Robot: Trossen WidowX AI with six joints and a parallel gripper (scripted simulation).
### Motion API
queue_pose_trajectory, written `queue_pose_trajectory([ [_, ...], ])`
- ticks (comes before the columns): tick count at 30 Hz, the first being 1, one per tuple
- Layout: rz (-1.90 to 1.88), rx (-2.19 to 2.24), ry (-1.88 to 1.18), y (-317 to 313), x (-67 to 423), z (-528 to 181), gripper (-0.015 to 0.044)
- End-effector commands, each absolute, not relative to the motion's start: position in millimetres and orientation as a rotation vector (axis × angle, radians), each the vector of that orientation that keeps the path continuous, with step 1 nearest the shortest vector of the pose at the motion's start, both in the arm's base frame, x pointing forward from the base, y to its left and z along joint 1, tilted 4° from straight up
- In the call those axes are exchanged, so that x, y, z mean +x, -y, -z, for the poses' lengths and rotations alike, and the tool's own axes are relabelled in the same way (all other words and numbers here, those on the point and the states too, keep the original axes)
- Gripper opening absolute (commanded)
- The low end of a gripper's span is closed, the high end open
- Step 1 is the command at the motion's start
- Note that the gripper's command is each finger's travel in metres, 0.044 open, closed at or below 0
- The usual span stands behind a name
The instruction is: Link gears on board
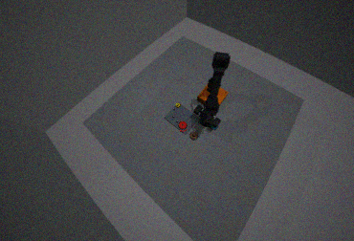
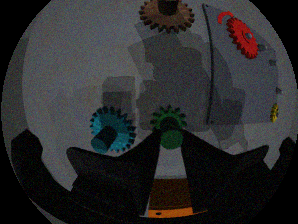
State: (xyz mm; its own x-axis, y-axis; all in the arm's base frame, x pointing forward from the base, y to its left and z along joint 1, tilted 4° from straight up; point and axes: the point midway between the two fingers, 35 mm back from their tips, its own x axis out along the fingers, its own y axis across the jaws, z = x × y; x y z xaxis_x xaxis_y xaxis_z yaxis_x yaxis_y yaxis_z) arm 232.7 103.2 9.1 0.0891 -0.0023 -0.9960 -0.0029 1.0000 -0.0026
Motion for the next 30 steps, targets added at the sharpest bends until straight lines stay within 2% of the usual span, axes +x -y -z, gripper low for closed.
queue_pose_trajectory([
  [1,0.000,-0.011,-1.481,-102,233,-8,0.0039],
  [3,0.000,-0.011,-1.481,-102,233,-8,0.0026],
  [4,0.000,-0.011,-1.481,-102,233,-8,0.0000],
  [30,-0.001,-0.010,-1.480,-107,233,-75,0.0000],
])
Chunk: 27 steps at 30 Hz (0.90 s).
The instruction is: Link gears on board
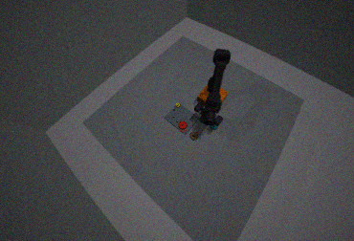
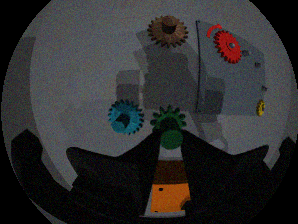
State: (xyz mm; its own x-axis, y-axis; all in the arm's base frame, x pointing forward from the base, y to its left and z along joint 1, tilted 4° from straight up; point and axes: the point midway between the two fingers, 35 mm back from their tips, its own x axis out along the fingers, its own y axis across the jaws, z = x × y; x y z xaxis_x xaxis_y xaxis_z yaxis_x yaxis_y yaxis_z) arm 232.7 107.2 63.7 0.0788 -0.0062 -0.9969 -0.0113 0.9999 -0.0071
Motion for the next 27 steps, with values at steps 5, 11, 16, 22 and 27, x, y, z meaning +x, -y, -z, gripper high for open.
queue_pose_trajectory([
  [5,-0.001,-0.010,-1.480,-107,231,-89,0.0000],
  [11,-0.001,-0.010,-1.481,-106,227,-106,0.0000],
  [16,-0.001,-0.010,-1.481,-105,223,-120,0.0000],
  [22,-0.001,-0.010,-1.481,-104,218,-136,0.0000],
  [27,-0.001,-0.010,-1.481,-102,212,-150,0.0000],
])
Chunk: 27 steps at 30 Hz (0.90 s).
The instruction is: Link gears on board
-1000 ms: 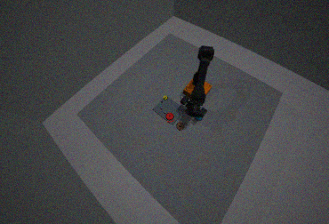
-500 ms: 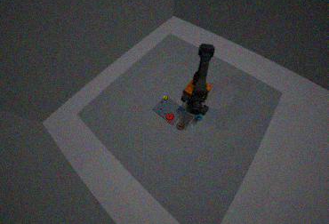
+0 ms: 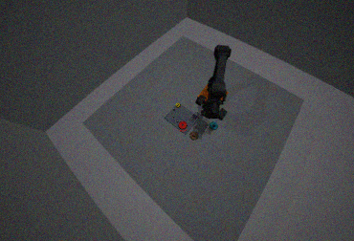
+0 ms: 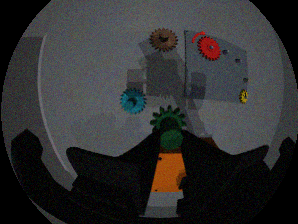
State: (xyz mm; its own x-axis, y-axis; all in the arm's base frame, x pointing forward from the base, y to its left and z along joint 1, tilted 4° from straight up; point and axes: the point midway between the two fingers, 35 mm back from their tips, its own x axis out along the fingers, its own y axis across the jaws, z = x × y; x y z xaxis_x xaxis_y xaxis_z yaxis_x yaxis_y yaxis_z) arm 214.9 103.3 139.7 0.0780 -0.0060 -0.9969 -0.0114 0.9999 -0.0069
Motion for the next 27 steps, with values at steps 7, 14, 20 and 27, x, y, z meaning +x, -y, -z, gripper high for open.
queue_pose_trajectory([
  [7,0.000,-0.011,-1.481,-99,219,-150,0.0000],
  [14,0.000,-0.011,-1.481,-92,234,-147,0.0000],
  [20,0.003,-0.010,-1.479,-85,247,-143,0.0000],
  [27,0.013,-0.004,-1.473,-75,260,-138,0.0000],
])
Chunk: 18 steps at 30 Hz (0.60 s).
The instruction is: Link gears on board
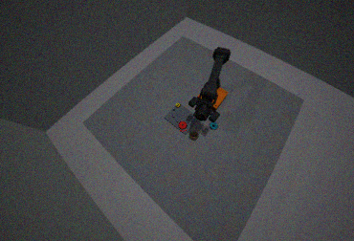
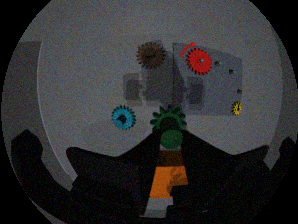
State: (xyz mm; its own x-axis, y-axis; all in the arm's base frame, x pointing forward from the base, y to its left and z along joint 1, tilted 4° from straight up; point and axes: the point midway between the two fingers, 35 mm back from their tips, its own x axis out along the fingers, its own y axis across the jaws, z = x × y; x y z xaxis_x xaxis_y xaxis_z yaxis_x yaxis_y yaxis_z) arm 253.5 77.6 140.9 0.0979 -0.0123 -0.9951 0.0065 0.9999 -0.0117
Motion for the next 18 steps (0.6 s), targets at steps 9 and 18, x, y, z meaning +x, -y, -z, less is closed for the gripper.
queue_pose_trajectory([
  [9,0.019,-0.002,-1.470,-61,277,-132,0.0000],
  [18,0.018,-0.005,-1.470,-46,295,-125,0.0000],
])
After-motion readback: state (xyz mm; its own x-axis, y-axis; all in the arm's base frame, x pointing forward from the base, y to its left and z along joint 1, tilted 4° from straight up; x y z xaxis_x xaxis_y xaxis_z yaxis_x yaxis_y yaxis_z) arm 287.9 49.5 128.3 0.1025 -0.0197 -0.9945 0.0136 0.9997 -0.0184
